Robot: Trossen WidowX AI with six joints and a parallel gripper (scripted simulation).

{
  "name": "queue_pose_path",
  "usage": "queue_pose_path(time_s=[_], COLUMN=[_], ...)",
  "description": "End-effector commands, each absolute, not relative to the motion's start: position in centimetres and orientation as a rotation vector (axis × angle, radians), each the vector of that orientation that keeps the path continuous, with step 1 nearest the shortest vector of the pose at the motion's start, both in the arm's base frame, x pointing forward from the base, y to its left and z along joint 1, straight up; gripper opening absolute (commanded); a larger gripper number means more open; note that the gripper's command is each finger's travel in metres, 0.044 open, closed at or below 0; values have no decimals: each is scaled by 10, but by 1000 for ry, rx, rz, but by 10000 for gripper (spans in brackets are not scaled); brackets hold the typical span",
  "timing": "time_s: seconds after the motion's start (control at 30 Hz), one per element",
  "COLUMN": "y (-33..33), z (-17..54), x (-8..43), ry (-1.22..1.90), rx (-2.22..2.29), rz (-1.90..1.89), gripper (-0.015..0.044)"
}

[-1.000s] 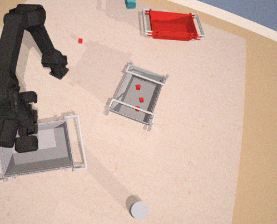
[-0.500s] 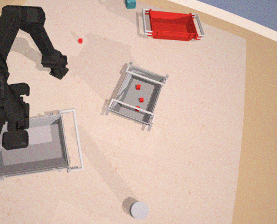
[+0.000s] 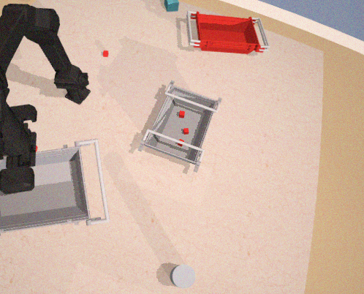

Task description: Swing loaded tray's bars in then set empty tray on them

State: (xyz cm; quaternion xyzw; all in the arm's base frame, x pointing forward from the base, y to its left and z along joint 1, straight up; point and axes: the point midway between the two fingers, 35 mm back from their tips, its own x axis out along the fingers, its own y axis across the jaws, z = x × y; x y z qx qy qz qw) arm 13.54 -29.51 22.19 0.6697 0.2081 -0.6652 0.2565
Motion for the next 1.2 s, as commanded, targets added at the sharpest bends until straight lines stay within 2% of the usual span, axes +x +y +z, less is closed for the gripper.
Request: queue_pose_path(time_s=[0.0,0.47,1.17], y=[-297,-296,-253], z=[228,228,227], x=[136,139,207], ry=[541,545,659], rx=[1811,1808,1733], rz=[-1797,-1794,-1691], gripper=[0,0,0])
